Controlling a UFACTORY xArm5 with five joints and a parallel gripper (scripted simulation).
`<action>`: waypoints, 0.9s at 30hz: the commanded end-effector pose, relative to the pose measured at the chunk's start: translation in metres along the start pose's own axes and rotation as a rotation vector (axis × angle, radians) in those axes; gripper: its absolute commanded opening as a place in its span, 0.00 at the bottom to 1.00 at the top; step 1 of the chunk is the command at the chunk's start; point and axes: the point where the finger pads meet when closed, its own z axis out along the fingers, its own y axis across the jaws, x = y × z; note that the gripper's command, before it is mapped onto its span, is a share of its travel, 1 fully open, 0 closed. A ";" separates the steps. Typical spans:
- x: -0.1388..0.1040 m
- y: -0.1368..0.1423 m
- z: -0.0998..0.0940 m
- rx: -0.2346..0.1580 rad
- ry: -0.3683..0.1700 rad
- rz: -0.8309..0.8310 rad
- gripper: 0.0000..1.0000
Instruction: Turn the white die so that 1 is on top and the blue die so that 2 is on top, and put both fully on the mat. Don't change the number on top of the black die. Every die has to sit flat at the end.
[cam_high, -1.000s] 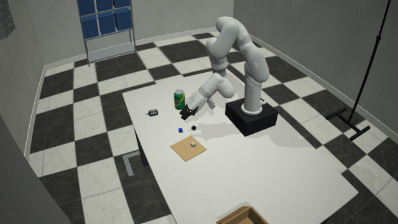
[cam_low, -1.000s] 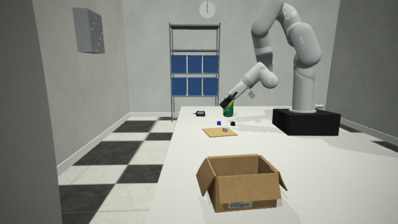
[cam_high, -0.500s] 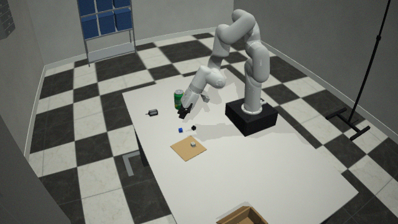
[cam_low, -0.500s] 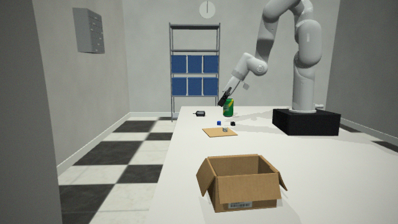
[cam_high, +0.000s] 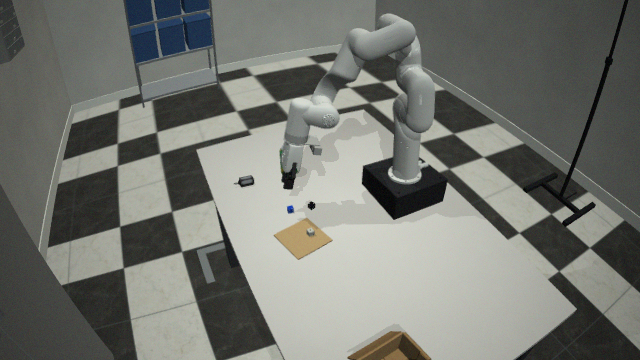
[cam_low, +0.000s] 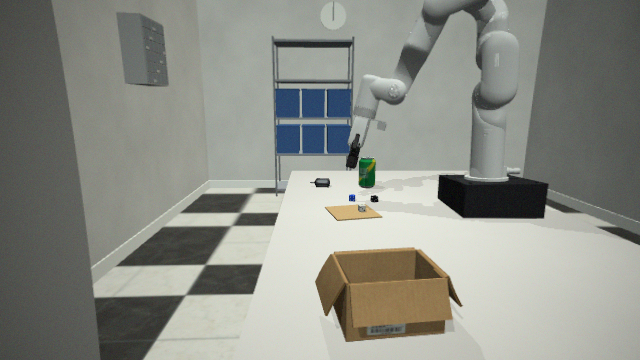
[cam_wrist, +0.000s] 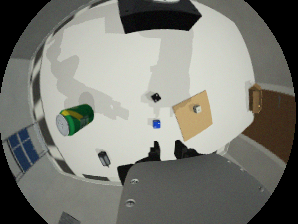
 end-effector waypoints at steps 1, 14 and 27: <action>-0.010 0.000 0.001 -0.001 0.157 0.011 0.36; -0.014 0.000 -0.001 -0.001 0.221 0.016 1.00; -0.005 -0.001 0.015 -0.006 0.221 -0.029 1.00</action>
